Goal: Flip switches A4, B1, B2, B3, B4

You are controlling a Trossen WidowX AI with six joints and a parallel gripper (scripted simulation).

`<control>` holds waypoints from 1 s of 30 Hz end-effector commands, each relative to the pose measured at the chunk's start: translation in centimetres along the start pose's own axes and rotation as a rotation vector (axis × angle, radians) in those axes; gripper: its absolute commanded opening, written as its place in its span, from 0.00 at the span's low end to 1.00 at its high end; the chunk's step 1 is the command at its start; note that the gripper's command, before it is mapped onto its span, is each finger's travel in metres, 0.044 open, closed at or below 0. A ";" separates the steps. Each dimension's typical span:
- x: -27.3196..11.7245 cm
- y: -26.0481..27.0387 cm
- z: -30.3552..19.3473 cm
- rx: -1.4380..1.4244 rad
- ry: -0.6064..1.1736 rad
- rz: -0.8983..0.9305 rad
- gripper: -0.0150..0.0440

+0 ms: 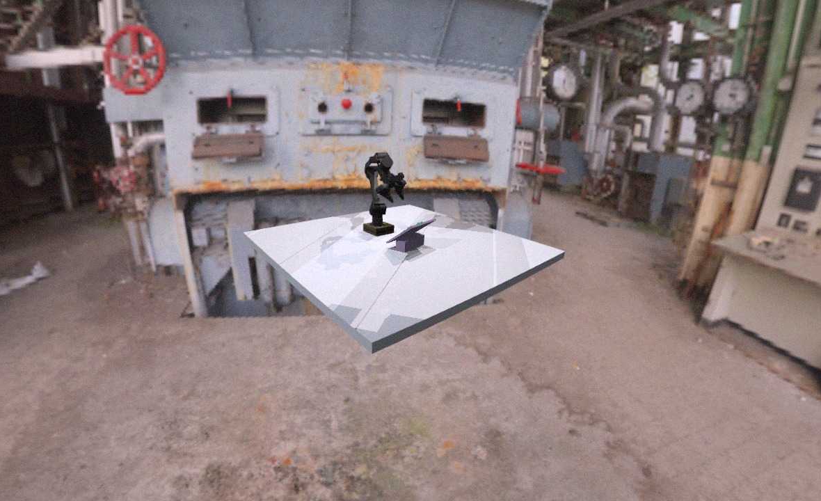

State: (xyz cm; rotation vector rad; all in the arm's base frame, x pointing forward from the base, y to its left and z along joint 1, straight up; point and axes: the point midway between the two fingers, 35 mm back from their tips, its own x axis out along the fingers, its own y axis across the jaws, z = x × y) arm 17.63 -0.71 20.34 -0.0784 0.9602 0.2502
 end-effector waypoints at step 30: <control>13.5 -4.6 4.9 -0.047 -0.072 -0.027 0.25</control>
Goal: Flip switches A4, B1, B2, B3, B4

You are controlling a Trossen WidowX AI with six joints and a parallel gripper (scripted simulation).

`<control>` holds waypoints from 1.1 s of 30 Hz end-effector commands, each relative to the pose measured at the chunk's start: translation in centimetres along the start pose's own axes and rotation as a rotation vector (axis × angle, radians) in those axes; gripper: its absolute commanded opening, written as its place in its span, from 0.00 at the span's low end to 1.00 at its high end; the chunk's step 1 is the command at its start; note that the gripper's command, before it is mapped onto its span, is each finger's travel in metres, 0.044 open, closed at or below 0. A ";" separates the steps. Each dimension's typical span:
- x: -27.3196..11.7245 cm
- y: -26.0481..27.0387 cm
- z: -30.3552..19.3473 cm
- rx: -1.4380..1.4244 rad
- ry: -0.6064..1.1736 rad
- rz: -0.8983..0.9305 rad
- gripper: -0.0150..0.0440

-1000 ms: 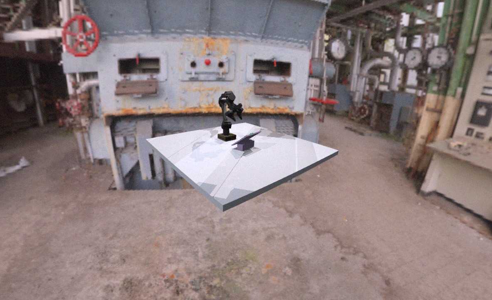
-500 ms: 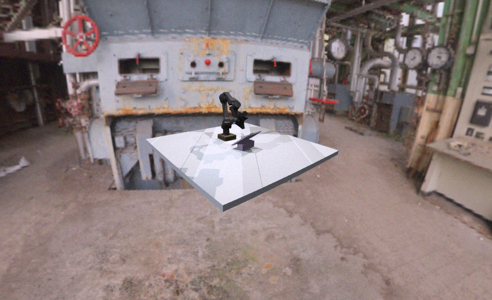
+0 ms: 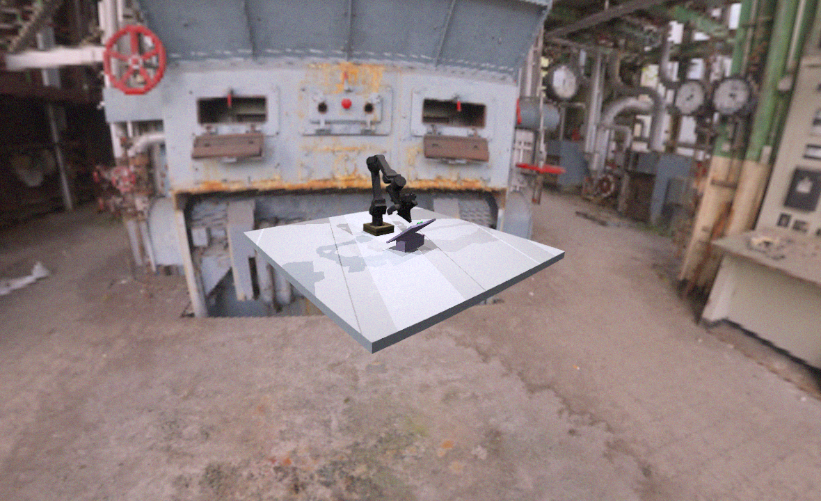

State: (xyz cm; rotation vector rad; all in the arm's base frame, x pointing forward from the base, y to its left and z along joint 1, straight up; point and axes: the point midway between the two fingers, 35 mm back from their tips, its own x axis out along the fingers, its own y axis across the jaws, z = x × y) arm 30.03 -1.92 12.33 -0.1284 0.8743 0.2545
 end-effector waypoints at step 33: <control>1.6 0.0 -0.3 0.006 0.006 -0.002 0.25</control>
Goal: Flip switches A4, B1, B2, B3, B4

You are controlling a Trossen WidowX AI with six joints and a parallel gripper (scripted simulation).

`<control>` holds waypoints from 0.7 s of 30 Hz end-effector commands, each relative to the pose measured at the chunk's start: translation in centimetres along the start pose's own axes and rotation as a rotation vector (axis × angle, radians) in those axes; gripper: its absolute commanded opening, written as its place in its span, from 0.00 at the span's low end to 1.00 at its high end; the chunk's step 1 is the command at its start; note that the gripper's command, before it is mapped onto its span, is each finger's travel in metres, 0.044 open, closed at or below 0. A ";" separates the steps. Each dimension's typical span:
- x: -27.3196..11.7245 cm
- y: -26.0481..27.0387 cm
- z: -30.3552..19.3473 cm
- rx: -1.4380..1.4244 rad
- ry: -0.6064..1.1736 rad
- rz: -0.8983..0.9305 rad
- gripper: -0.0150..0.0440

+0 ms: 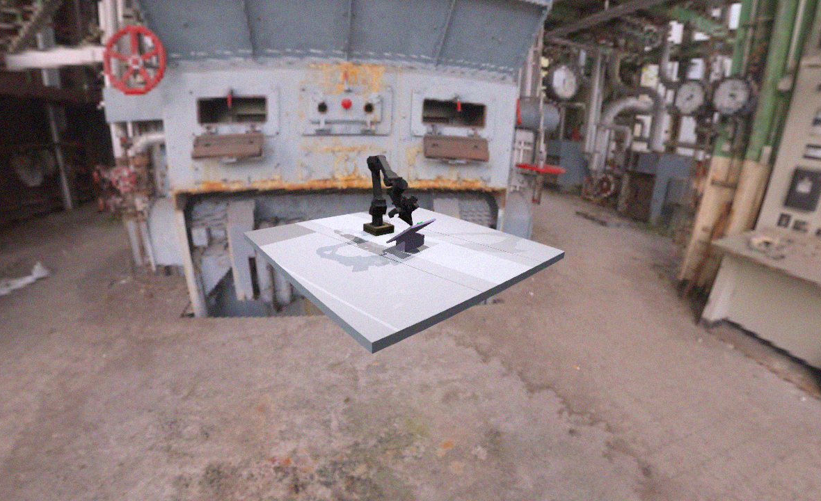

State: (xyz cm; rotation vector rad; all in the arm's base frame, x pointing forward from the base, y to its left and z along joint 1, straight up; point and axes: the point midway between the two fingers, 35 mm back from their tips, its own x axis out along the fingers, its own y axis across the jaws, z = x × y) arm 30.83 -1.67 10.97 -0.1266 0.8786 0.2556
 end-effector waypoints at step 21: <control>0.3 -0.1 -0.1 0.005 0.002 -0.004 0.25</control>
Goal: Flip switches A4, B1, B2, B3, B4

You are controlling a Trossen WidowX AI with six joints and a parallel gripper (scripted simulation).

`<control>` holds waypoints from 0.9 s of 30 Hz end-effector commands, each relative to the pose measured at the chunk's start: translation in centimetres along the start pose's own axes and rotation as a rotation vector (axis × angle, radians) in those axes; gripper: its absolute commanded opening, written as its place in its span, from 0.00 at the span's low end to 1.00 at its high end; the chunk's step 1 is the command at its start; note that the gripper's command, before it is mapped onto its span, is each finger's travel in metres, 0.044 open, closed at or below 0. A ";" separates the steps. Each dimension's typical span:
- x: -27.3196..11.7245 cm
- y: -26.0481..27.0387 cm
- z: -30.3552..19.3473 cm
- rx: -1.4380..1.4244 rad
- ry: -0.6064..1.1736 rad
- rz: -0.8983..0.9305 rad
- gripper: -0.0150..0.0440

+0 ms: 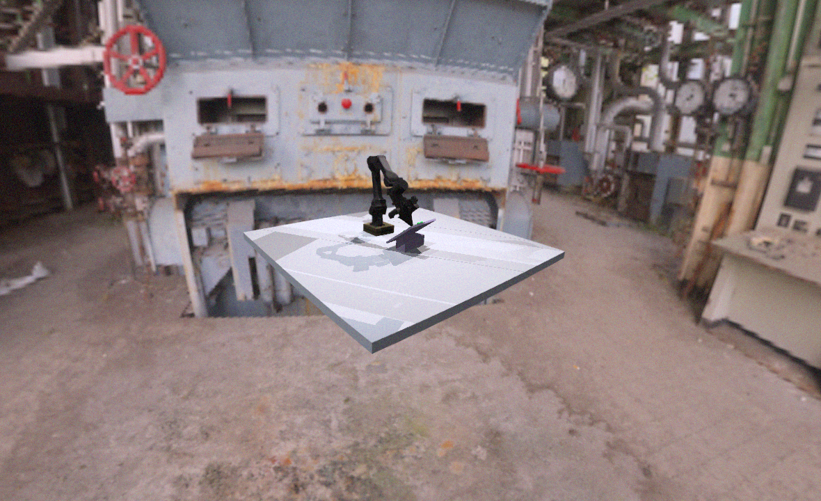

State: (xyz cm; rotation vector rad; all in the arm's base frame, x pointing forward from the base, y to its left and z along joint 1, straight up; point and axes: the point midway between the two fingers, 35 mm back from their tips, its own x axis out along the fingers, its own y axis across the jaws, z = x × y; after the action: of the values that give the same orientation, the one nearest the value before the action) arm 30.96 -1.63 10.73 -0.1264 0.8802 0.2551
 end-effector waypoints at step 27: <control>-6.2 -0.1 0.2 0.004 0.030 -0.004 0.25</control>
State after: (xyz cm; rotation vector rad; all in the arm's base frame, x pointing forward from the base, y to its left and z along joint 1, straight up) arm 27.74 -2.75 16.08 -0.1343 0.8885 0.2382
